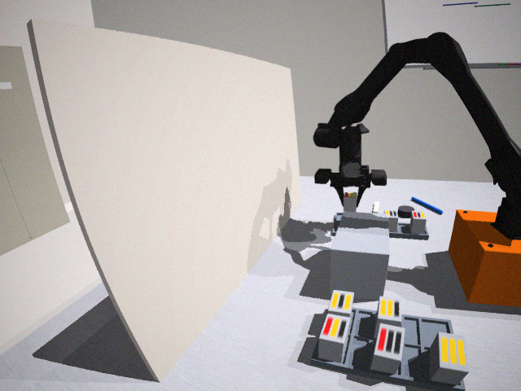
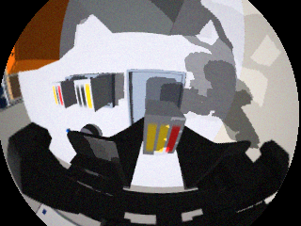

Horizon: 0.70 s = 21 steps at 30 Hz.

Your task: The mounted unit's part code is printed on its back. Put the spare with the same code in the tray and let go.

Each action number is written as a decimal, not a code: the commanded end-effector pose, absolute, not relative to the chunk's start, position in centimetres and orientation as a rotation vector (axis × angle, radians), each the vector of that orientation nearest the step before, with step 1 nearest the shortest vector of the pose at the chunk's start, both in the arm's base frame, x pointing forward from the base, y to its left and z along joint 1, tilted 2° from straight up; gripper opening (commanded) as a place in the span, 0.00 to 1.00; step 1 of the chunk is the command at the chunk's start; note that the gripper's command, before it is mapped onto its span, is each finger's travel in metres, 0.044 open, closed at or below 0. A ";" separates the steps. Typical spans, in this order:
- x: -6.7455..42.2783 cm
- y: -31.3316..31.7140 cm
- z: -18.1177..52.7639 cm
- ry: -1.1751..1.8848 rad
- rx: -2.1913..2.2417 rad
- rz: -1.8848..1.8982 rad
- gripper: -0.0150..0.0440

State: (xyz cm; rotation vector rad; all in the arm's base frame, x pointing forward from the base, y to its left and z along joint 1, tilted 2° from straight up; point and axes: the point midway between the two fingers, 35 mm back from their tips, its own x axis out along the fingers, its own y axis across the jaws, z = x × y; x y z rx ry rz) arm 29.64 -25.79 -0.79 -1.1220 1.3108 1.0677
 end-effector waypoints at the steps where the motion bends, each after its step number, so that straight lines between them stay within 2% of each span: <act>1: 29.5 -25.8 -1.4 1.314 -1.122 1.074 0.25; 21: 29.2 -25.6 -3.6 1.314 -1.122 1.075 0.25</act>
